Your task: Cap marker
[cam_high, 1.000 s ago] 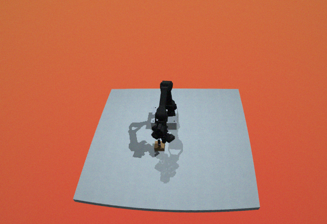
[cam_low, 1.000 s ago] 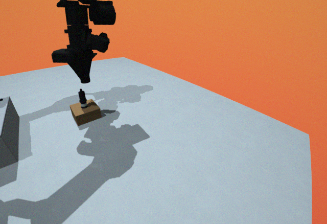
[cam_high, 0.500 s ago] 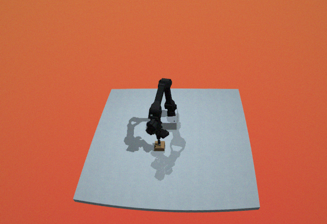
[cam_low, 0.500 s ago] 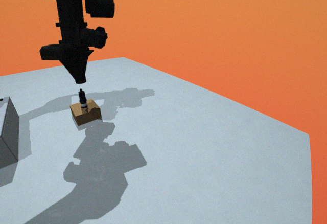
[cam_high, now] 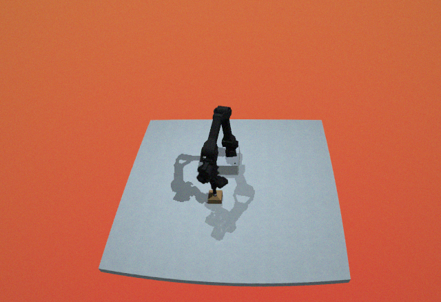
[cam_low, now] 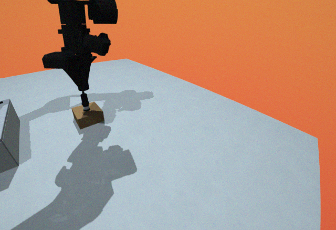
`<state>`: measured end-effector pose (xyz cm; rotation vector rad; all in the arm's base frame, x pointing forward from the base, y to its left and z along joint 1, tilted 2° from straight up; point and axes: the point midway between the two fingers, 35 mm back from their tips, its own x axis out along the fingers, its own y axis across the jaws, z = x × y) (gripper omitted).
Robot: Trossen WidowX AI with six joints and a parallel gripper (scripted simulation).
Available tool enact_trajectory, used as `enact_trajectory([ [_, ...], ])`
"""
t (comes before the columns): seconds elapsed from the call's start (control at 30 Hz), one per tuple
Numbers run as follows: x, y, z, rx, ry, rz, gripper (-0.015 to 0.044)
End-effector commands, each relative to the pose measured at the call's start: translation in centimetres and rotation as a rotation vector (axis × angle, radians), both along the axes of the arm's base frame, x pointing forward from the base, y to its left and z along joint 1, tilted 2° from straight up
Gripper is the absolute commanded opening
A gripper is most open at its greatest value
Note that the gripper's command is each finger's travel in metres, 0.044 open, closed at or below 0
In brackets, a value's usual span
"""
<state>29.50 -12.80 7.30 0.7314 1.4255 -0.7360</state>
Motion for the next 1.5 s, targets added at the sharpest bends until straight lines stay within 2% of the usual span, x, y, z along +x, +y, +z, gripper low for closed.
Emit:
enact_trajectory([
  [0.0, -0.2, 0.0, -0.9, 0.001, 0.009, 0.003, 0.0000],
  [1.0, -0.4, 0.1, -5.1, 0.001, 0.010, 0.003, 0.0000],
  [1.47, -0.2, 0.0, -4.6, -0.004, -0.002, 0.000, 0.0367],
])
